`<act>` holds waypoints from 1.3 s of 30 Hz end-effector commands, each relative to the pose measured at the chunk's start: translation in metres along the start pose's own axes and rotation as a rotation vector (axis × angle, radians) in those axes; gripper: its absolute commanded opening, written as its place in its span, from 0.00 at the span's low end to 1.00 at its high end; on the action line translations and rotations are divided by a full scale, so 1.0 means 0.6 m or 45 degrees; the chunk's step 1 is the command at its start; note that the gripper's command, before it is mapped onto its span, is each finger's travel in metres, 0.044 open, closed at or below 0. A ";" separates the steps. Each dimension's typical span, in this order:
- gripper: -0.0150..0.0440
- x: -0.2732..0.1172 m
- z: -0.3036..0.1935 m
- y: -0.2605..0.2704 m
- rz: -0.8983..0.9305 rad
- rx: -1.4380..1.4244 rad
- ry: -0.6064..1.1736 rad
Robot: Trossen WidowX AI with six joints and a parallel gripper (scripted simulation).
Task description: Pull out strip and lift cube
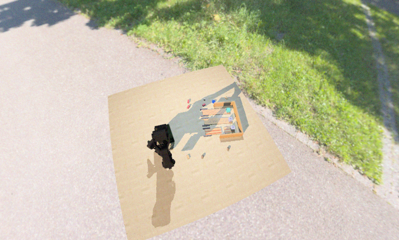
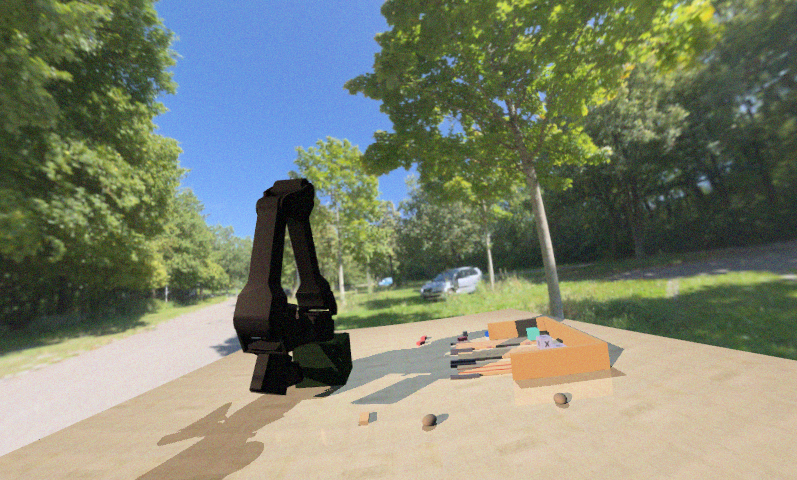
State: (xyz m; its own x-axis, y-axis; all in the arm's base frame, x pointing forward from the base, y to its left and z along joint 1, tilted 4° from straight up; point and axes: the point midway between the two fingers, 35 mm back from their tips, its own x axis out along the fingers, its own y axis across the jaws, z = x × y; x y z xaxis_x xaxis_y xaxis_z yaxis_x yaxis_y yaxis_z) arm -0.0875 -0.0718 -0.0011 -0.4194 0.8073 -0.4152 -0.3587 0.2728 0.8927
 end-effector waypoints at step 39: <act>0.93 -0.334 0.546 -0.069 -2.014 0.186 -1.003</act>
State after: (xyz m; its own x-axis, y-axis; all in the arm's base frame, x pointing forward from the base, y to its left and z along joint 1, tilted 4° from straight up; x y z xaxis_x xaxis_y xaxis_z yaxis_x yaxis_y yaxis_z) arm 0.2573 -0.1178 0.0729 0.5145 -0.3162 -0.7971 0.0705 0.9420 -0.3281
